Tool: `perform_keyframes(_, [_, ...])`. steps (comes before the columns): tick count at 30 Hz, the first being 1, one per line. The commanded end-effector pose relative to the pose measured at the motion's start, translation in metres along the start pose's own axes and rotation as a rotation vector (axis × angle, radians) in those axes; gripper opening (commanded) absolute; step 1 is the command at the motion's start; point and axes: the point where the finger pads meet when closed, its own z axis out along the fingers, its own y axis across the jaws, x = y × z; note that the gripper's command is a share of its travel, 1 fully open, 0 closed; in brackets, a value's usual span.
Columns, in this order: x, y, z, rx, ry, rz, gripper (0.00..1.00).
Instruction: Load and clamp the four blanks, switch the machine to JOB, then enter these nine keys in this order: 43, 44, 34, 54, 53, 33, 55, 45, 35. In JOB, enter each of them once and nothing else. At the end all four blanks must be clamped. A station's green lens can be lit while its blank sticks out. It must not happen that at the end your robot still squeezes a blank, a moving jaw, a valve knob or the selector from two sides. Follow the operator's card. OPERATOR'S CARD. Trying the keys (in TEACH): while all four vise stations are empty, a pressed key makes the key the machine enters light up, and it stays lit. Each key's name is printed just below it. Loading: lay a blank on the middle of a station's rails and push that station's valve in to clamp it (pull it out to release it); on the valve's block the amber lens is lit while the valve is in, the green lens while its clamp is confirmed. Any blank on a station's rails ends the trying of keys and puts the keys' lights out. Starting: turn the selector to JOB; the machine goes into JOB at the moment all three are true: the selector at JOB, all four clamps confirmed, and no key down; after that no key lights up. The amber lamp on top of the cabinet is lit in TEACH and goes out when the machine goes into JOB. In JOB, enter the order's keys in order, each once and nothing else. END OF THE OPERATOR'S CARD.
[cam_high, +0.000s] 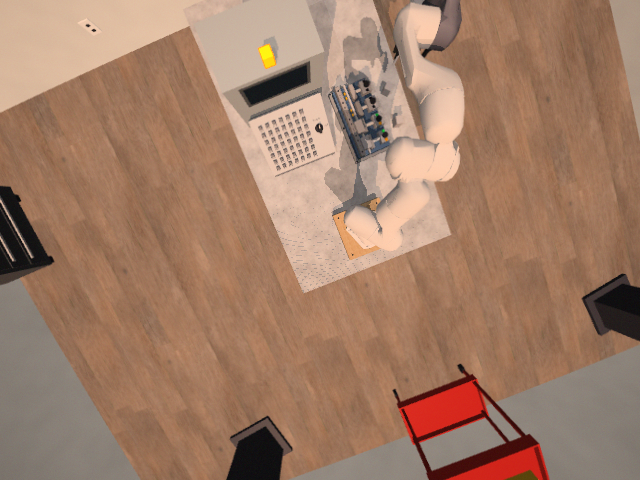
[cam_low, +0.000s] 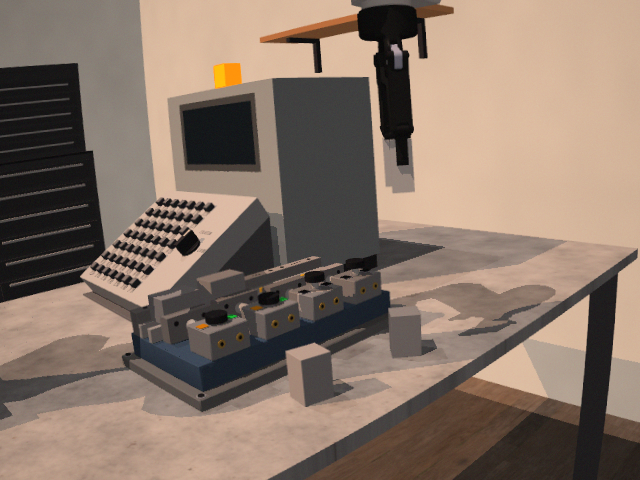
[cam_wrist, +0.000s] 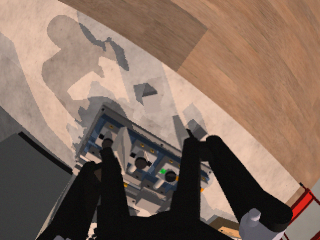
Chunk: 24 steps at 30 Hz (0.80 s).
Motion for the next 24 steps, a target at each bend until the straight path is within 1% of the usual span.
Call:
perform_keyframes(1, [-0.001, 0.000, 0.001, 0.000, -0.006, 0.023, 0.40])
perform_keyframes(7, [-0.001, 0.000, 0.002, 0.000, -0.006, 0.023, 0.40])
perform_keyframes(15, [-0.001, 0.000, 0.008, 0.000, -0.006, 0.023, 0.40])
perform_keyframes(20, [-0.001, 0.000, 0.018, 0.000, -0.006, 0.023, 0.40])
perform_keyframes(24, [-0.001, 0.000, 0.032, 0.000, -0.006, 0.023, 0.40])
